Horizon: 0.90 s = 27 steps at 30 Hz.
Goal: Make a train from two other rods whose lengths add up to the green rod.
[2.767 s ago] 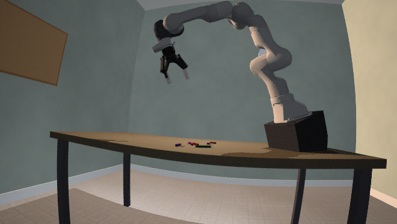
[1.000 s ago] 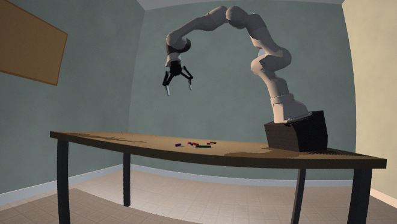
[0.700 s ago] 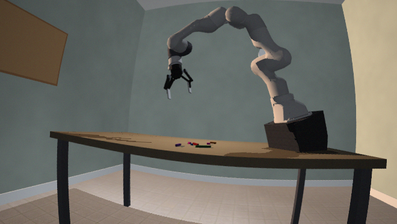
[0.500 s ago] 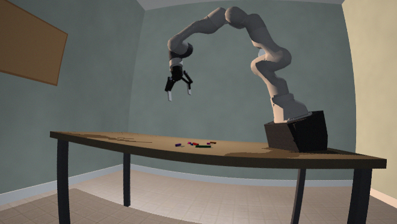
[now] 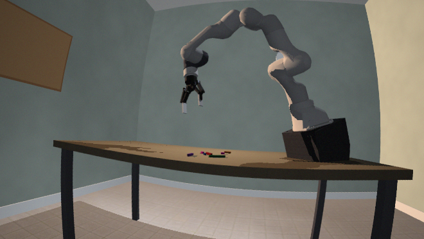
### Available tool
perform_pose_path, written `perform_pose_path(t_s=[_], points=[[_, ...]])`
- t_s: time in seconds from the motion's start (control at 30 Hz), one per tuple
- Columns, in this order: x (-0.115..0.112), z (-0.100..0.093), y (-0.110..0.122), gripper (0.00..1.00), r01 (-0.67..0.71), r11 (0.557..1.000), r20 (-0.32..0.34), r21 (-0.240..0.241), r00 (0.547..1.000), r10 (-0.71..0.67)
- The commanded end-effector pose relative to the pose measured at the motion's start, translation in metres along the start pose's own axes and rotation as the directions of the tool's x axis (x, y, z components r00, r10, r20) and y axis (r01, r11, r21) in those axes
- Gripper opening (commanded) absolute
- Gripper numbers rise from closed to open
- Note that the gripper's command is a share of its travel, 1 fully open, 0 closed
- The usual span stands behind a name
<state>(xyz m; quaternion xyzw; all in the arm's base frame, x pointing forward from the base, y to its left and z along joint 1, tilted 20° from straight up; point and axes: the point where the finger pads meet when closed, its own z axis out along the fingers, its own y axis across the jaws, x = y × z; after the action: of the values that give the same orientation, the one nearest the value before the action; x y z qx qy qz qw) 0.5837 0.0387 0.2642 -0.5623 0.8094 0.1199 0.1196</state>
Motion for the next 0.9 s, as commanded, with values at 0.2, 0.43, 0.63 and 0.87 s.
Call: perform_pose_path(t_s=[0.2,0.43,0.63,0.87], points=[[0.006,0.019,-0.007,1.00,-0.280,0.960,0.044,0.026,0.959,0.279],[0.012,0.030,-0.008,1.00,-0.393,0.919,0.067,0.021,0.918,0.391],[0.020,0.042,-0.008,1.00,-0.512,0.859,0.090,0.012,0.856,0.509],[0.029,0.055,-0.009,1.00,-0.630,0.777,0.111,-0.002,0.772,0.626]])
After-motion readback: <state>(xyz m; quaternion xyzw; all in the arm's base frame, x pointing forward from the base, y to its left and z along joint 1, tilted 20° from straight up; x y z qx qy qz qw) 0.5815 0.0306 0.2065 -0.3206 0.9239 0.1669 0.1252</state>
